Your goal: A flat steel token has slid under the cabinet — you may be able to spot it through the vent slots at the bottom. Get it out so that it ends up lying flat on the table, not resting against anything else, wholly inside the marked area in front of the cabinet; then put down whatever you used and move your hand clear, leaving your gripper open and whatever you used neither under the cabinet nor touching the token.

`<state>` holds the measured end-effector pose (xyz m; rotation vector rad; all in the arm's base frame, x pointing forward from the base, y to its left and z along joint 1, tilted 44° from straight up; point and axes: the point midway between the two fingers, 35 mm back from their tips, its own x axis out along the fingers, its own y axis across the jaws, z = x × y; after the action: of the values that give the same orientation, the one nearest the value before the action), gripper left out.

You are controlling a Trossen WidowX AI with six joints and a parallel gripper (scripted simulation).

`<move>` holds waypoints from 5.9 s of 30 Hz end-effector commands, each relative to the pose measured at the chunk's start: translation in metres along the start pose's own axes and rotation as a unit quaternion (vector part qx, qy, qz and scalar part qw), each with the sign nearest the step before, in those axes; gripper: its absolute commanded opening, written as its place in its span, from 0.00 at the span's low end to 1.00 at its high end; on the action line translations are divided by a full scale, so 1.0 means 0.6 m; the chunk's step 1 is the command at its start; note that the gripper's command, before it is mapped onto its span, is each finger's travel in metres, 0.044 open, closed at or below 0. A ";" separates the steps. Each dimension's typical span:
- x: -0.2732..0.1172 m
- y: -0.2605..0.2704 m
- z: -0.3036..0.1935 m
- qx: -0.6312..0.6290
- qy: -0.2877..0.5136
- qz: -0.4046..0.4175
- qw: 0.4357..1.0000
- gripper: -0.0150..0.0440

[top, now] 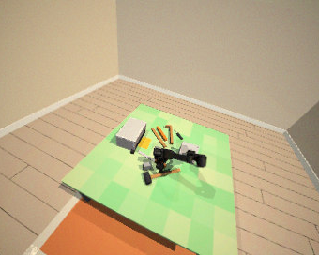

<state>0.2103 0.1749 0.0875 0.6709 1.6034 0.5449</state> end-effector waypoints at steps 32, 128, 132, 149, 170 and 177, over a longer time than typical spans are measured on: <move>-0.001 -0.011 0.002 0.006 0.000 -0.002 1.000 0.25; 0.001 -0.022 0.188 0.005 -0.002 -0.004 1.000 0.25; 0.001 -0.022 0.196 0.005 -0.002 -0.004 1.000 0.25; 0.001 -0.023 0.226 0.004 -0.002 -0.004 1.000 0.25; 0.000 -0.023 0.261 0.004 -0.003 -0.004 1.000 0.25; 0.000 -0.023 0.272 0.004 -0.003 -0.004 1.000 0.25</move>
<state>0.3652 0.1597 0.0553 0.6775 1.6111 0.5236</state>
